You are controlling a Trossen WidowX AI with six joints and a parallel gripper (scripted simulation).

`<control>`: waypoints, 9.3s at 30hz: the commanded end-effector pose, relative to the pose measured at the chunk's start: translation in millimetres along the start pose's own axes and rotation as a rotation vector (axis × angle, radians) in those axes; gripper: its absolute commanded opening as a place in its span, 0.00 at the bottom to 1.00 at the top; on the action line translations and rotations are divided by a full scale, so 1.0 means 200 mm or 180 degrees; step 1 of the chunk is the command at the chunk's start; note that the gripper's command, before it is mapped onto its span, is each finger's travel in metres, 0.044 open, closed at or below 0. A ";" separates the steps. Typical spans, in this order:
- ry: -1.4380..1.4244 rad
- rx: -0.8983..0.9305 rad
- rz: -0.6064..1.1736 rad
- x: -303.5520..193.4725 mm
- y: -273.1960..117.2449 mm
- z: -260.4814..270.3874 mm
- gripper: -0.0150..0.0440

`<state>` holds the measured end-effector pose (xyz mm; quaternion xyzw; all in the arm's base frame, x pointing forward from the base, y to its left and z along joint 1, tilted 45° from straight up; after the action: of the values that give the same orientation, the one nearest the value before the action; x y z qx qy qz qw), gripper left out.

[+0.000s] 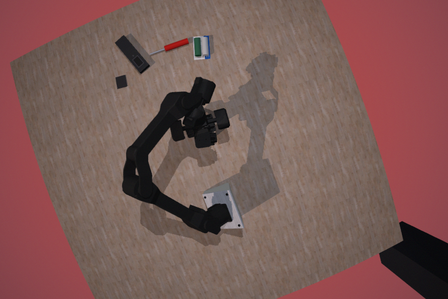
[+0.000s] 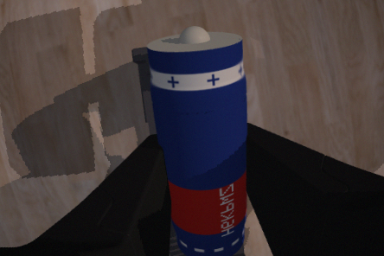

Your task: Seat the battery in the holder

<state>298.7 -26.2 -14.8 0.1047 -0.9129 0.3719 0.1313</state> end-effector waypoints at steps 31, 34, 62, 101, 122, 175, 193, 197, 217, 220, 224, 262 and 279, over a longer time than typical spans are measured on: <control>-0.0011 0.0065 -0.0691 -0.09 0.06 -0.01 0.39; -0.0011 0.0064 -0.0691 -0.10 0.06 -0.01 0.39; -0.0013 0.0063 -0.0710 -0.17 0.05 -0.02 0.39; 0.0001 0.0080 -0.0393 -0.19 0.05 -0.01 0.39; 0.0012 0.0084 -0.0089 -0.17 0.07 0.00 0.39; 0.0006 0.0067 0.0636 -0.10 0.11 -0.01 0.39; -0.0001 0.0078 0.0875 -0.07 0.12 -0.01 0.39; -0.0002 0.0082 0.0928 -0.07 0.12 -0.02 0.39; -0.0003 0.0099 0.1021 -0.02 0.14 -0.02 0.39; -0.0003 0.0101 0.1032 -0.02 0.14 -0.01 0.39; -0.0003 0.0104 0.1048 0.00 0.14 -0.01 0.39; -0.0001 0.0124 0.1065 0.02 0.08 -0.01 0.56; 0.0001 0.0136 0.1065 0.14 -0.29 0.00 1.00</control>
<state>291.0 -60.8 23.5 -0.0501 -0.9094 0.4078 0.0650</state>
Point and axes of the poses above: the point midway between the two fingers, 35 mm back from their tips, its own y axis out along the fingers, its own z axis across the jaws, x = y × z, the point moved 3 cm from there along -y, back along the fingers, and after that the axes turned 5 degrees about y, right-handed, at the moved point
